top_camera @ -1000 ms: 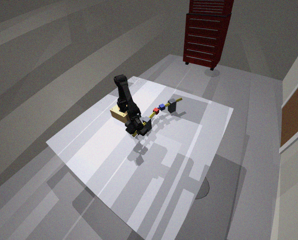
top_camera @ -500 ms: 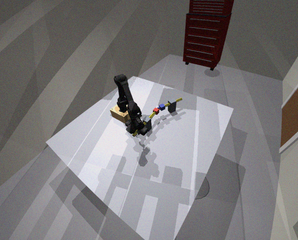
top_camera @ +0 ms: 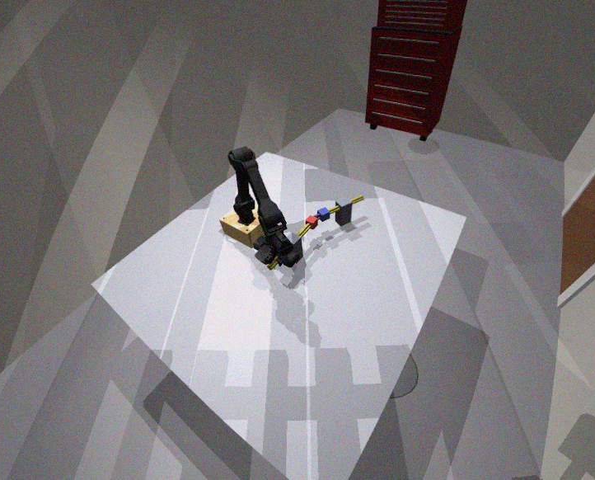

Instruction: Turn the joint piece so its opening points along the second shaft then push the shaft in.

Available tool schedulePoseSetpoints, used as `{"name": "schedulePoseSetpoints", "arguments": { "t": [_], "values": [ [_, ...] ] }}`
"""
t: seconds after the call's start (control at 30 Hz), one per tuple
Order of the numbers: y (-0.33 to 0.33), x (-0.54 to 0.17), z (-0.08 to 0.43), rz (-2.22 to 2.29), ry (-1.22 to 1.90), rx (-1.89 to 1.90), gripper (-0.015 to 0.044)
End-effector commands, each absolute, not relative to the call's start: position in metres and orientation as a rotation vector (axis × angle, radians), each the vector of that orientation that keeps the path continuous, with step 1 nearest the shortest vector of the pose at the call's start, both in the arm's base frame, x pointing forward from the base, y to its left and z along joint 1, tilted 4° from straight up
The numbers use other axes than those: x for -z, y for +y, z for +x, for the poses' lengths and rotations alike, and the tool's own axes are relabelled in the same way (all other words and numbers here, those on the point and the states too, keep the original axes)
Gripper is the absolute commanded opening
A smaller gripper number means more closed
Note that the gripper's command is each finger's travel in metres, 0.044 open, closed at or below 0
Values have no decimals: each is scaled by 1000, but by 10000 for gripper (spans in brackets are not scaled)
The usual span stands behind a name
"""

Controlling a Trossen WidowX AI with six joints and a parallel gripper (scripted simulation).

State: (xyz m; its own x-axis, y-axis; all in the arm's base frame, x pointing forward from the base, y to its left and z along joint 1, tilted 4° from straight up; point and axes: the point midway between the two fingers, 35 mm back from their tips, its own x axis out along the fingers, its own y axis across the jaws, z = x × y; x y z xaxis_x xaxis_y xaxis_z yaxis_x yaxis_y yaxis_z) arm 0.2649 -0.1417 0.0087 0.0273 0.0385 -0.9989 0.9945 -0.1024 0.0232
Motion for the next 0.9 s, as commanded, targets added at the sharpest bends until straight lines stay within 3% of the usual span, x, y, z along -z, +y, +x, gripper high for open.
{"name": "schedulePoseSetpoints", "arguments": {
  "t": [0.0,0.87],
  "values": [
    [-132,-7,266,1343,1182,1230,0],
    [-128,-7,266,1344,1182,1230,0]
  ]
}}
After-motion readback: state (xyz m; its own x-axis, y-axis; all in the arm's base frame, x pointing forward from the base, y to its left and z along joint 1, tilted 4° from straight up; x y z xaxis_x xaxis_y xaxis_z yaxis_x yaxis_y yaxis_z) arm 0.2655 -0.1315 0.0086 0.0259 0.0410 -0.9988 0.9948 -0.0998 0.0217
